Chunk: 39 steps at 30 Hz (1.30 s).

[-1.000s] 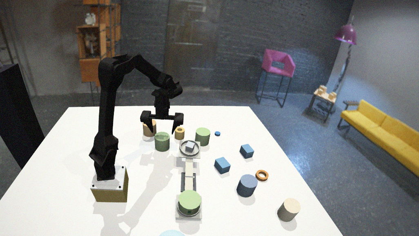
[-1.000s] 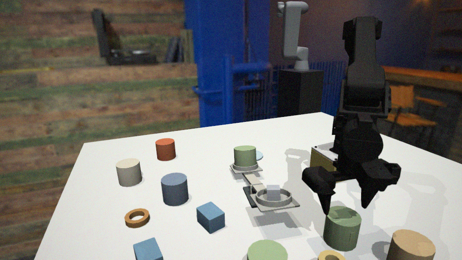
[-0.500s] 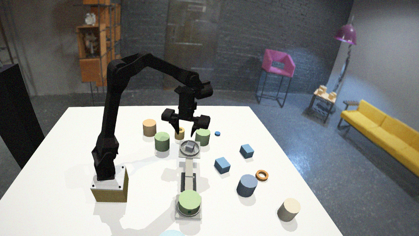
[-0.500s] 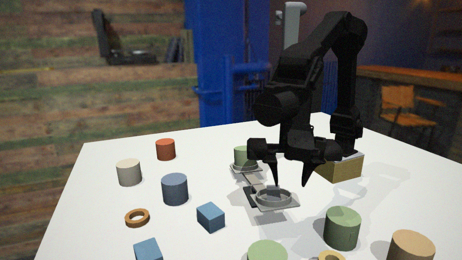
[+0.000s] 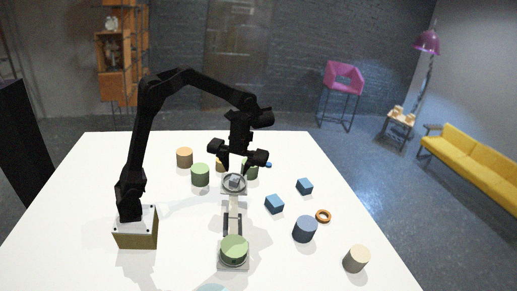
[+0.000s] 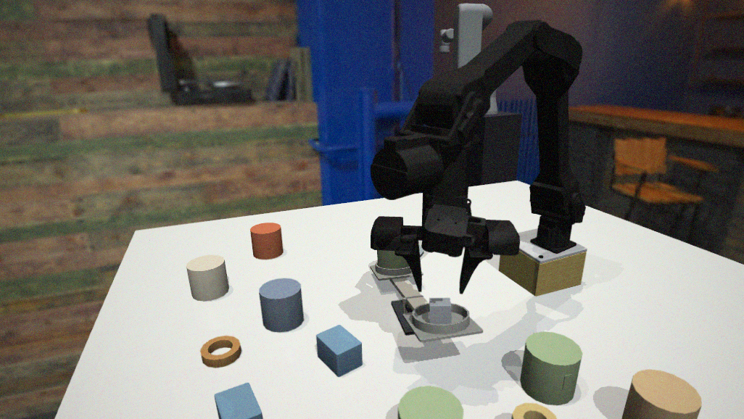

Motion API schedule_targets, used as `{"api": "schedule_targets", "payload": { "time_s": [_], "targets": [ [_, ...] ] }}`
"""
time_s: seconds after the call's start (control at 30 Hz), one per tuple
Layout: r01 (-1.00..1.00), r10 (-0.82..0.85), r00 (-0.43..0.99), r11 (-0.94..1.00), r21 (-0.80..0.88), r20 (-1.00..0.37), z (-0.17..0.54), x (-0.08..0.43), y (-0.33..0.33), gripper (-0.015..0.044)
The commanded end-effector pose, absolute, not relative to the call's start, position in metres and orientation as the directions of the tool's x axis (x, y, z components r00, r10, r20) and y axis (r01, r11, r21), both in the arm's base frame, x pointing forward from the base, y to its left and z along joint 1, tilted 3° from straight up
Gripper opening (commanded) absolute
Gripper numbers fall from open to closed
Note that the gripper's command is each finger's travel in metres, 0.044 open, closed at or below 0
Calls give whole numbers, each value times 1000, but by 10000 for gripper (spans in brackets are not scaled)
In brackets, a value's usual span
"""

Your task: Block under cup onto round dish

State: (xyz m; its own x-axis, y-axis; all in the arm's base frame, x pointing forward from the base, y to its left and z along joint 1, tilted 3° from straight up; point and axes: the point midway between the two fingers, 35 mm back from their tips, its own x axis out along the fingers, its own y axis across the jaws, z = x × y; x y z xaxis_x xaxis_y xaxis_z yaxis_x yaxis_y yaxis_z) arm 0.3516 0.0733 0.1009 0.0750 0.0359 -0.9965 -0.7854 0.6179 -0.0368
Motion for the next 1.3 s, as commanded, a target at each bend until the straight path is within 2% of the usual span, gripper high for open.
{"api": "schedule_targets", "payload": {
  "time_s": [0.0, 0.73, 0.87, 1.1, 1.23, 1.27],
  "targets": [
    [-789, 37, 70, 613, -33, -997, 94, 351, 73, 260],
    [-789, 37, 69, 613, -32, -997, 61, 353, 74, 260],
    [-789, 37, 69, 613, -32, -997, 61, 353, 74, 155],
    [-789, 37, 69, 613, -32, -997, 61, 353, 74, 108],
    [-789, 37, 70, 613, -33, -997, 69, 353, 74, 3],
    [-789, 37, 70, 613, -33, -997, 75, 354, 74, 0]
  ]
}}
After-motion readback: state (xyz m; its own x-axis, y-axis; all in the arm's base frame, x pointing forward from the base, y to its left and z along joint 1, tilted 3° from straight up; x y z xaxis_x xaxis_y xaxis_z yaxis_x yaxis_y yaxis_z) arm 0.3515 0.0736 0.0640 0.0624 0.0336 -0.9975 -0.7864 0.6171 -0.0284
